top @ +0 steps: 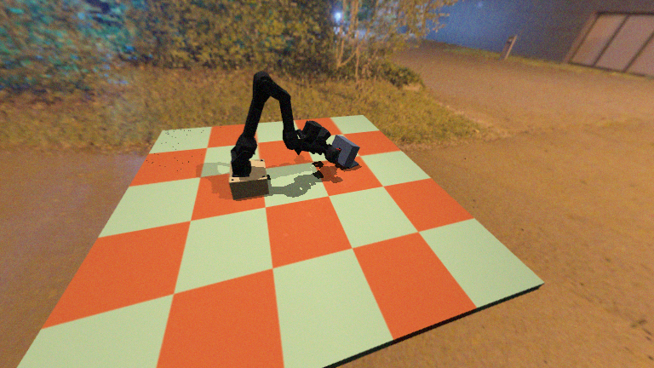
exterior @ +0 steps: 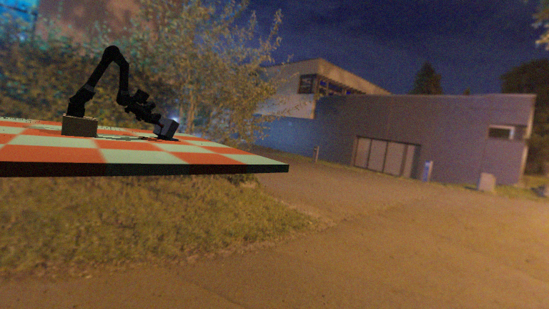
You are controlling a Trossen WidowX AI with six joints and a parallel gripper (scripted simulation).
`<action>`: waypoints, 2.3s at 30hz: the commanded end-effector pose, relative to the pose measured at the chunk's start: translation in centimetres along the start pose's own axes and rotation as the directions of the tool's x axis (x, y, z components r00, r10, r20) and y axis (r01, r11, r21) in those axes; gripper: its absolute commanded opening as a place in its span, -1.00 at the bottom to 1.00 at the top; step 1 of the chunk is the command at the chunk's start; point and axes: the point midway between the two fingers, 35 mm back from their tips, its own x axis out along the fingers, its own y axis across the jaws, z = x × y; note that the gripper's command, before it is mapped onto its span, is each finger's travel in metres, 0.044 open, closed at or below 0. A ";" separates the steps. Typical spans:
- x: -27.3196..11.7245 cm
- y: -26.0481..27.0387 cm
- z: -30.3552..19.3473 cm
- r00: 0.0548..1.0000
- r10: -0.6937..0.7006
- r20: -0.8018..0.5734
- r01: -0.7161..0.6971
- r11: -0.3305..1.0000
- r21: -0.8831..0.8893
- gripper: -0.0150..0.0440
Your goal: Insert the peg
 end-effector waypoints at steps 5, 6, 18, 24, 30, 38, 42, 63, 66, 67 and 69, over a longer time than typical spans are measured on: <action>0.4 0.0 0.1 1.000 -0.001 0.004 0.001 1.000 0.003 -0.49; 0.4 0.0 0.1 1.000 -0.001 0.004 0.001 1.000 0.003 -0.49; 0.8 0.0 0.1 1.000 -0.001 0.004 0.001 1.000 0.003 -0.49; 1.0 0.0 0.0 1.000 -0.001 0.004 0.001 1.000 0.003 -0.49; 1.2 0.0 0.0 1.000 -0.001 0.005 0.001 1.000 0.003 -0.49; 1.4 -0.1 0.1 1.000 -0.001 0.005 0.001 1.000 0.003 -0.49; 1.5 -0.1 0.1 1.000 -0.001 0.005 0.001 1.000 0.003 -0.49; 1.5 -0.1 0.0 1.000 -0.002 0.001 0.002 1.000 0.000 -0.22; 1.5 -0.1 0.0 1.000 -0.002 0.001 0.002 1.000 0.000 0.04; 1.5 -0.1 0.0 1.000 -0.002 0.001 0.002 1.000 0.000 0.13; 1.5 -0.1 0.0 1.000 -0.002 0.001 0.002 1.000 0.000 0.31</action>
